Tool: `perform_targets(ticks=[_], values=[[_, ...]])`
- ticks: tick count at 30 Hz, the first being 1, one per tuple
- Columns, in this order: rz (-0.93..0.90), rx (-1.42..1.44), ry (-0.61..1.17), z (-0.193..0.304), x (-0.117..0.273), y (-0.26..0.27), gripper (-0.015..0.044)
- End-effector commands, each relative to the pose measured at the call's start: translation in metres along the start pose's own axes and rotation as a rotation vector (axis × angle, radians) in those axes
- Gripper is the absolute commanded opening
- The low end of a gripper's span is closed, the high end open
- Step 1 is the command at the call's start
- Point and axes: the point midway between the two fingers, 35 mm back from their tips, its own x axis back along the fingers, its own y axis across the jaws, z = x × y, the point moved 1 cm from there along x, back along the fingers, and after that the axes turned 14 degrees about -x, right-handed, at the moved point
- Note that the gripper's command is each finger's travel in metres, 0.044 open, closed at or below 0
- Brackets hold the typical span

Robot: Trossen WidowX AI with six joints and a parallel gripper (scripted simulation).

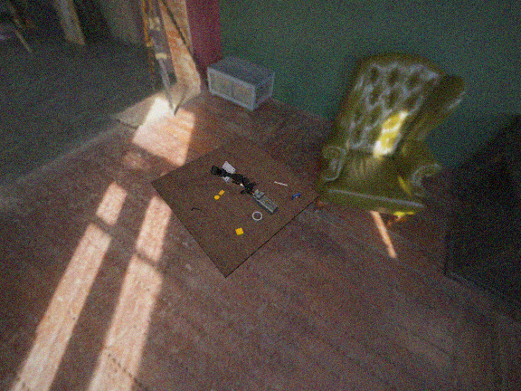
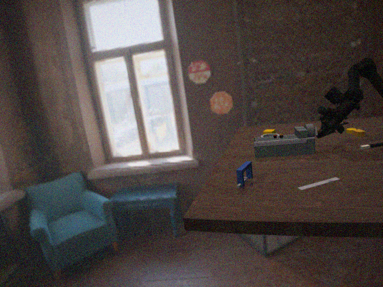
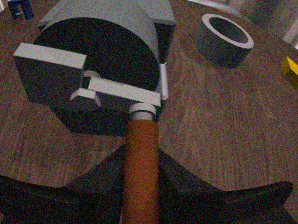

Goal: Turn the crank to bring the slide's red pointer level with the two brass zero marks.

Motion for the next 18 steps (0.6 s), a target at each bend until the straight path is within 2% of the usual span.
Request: perform_targets(ticks=[1,17,18], values=[[-0.004,0.003,0.003,0.0011,-0.0011,0.0001,0.0000],[0.000,0.000,0.001,0.0003,-0.0003,0.0000,0.0000],[0.000,0.000,0.001,0.0003,-0.0003,0.0000,0.0026]])
